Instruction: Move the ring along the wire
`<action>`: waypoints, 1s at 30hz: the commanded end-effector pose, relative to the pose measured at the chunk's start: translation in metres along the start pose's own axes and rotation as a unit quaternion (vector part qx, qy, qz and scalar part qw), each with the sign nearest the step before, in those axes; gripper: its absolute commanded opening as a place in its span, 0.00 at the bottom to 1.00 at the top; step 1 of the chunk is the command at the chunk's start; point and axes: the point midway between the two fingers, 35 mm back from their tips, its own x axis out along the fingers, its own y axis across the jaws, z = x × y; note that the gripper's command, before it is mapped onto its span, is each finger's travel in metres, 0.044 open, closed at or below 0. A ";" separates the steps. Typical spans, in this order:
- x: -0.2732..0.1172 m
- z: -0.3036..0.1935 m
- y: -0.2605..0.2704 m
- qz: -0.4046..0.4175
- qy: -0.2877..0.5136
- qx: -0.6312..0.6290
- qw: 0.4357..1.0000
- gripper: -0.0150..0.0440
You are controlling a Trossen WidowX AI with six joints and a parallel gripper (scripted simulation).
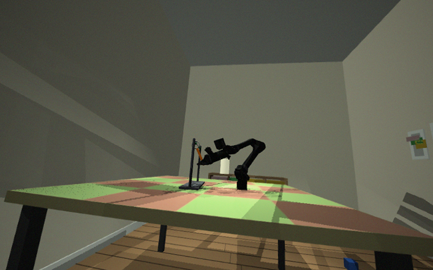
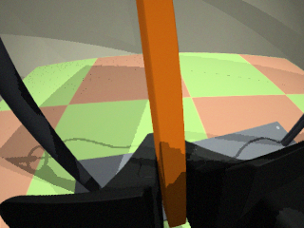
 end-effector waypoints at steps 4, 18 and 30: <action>-0.001 0.005 0.007 -0.003 -0.007 0.007 1.000 0.00; -0.001 0.005 0.020 -0.004 -0.007 0.008 1.000 0.00; 0.006 -0.010 0.021 -0.004 -0.007 0.008 1.000 0.00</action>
